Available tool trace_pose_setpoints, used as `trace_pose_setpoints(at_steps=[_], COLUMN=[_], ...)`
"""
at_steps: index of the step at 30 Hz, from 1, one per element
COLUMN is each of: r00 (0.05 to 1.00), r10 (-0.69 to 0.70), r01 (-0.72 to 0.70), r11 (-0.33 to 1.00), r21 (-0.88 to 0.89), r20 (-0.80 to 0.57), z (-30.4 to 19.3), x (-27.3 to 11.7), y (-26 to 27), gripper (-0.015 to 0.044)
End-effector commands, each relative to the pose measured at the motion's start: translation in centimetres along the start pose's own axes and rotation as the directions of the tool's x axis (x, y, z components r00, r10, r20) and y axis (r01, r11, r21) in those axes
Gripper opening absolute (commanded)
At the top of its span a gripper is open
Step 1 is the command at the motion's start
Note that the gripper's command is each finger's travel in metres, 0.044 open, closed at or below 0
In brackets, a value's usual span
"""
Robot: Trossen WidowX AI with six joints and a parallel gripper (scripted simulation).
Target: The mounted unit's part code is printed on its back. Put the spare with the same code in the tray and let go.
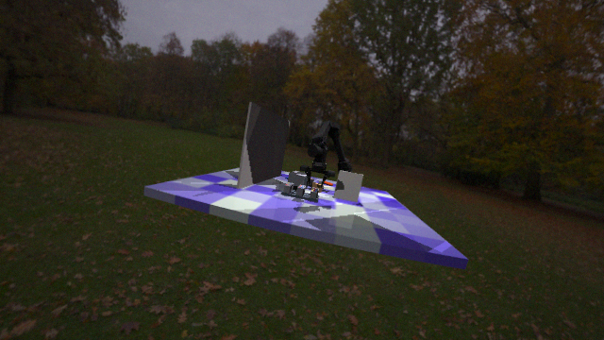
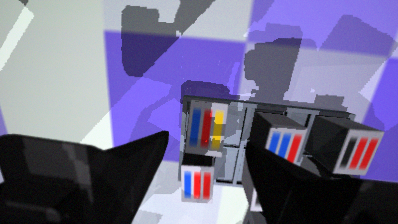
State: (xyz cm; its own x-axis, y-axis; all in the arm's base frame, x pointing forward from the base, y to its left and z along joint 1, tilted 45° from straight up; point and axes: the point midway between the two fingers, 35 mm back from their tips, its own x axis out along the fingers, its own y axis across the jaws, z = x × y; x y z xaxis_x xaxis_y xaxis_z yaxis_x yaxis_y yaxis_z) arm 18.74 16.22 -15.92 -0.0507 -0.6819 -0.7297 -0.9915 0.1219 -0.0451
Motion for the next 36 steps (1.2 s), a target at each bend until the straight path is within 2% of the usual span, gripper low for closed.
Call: trace_pose_setpoints(at_steps=[1,36], r00=[1.000,1.000], r10=[-0.002,-0.002], r01=[0.001,0.002], r11=[1.000,1.000], r21=[-0.004,-0.003], r20=[-0.008,-0.011], z=[-0.2,-0.5], x=[0.9,5.9], y=[0.0,0.1], gripper=[0.0300,0.0300])
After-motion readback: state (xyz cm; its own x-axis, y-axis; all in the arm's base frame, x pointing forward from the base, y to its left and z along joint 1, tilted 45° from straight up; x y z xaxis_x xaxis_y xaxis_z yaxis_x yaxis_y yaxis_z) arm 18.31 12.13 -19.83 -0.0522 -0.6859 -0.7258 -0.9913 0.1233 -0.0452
